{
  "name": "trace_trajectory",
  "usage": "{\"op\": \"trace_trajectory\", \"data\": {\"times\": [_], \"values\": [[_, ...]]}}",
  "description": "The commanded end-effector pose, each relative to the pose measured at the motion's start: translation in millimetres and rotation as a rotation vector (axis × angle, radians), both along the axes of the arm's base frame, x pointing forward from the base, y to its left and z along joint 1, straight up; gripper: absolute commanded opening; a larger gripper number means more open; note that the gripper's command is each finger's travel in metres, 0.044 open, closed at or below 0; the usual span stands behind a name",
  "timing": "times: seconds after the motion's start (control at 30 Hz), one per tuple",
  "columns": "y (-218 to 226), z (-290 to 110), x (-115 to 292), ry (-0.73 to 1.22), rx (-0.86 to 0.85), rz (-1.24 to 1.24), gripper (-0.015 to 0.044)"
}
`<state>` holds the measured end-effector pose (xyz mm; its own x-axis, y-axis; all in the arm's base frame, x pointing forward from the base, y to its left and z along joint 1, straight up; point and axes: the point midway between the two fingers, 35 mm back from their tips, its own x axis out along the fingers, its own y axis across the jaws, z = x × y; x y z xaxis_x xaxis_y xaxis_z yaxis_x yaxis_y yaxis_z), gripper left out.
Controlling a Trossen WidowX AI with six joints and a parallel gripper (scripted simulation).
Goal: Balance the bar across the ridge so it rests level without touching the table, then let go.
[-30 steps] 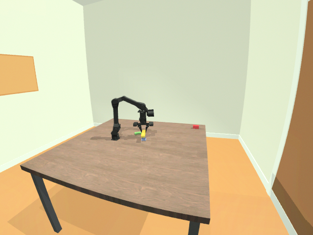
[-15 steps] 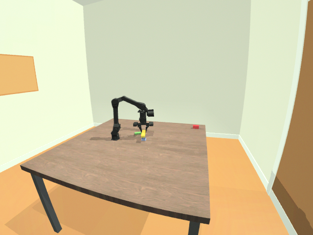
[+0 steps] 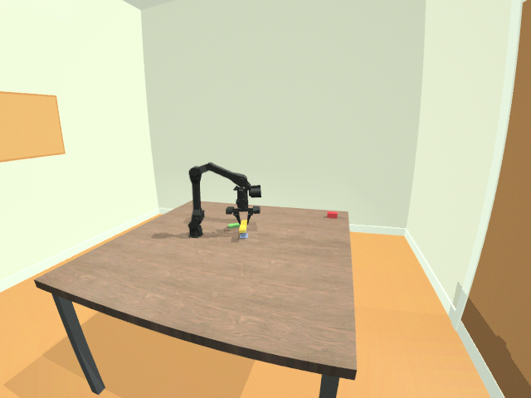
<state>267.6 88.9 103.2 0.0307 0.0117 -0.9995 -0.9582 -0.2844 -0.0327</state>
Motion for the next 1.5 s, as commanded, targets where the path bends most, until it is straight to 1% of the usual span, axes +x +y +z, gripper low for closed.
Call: {"op": "trace_trajectory", "data": {"times": [0.0, 0.23, 0.27, 0.37, 0.4, 0.6, 0.67, 1.47], "values": [[0, 0, 0, 0.0, 0.0, 0.0, 0.0238], [0, 0, 0, 0.0, 0.0, 0.0, 0.0421], [0, 0, 0, 0.0, 0.0, 0.0, 0.044], [0, 2, 0, 0.0, 0.0, 0.0, 0.044], [0, 8, 1, 0.0, 0.0, 0.0, 0.044], [0, 82, 1, 0.0, 0.0, 0.0, 0.044], [-1, 98, -2, 0.0, 0.0, 0.0, 0.044], [-1, 100, -3, 0.0, 0.0, 0.0, 0.044]]}}
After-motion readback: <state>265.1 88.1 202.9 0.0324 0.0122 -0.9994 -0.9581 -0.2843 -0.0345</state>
